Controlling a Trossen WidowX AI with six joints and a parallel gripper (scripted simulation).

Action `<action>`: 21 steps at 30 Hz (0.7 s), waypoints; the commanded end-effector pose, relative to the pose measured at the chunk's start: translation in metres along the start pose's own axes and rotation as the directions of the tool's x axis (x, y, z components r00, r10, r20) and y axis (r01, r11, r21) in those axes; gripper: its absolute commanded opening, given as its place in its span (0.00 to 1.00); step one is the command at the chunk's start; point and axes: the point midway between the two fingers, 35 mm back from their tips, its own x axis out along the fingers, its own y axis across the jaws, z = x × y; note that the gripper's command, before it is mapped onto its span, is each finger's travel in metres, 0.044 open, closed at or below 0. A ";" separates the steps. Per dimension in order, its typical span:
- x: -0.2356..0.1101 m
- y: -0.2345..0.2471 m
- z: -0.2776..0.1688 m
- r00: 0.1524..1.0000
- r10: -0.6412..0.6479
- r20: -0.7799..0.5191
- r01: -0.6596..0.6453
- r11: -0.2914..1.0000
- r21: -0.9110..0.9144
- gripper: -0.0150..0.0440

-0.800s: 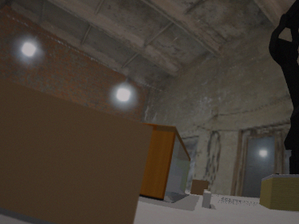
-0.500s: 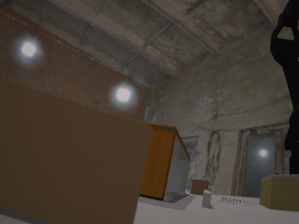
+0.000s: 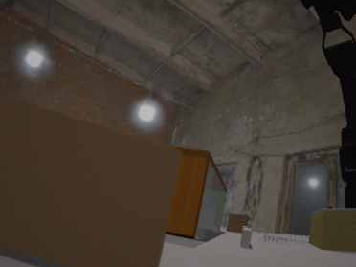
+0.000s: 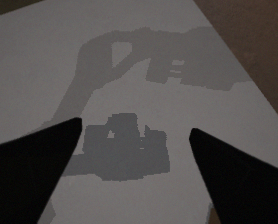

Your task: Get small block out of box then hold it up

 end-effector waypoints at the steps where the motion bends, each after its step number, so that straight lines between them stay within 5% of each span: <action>1: -0.022 -0.025 -0.069 0.978 -0.100 -0.183 0.122 0.986 0.115 0.93; 10: -0.090 -0.018 -0.214 0.827 -0.103 -0.553 0.337 0.878 0.340 0.93; 21: -0.170 0.089 -0.343 0.602 0.221 -0.768 0.490 0.657 0.573 0.93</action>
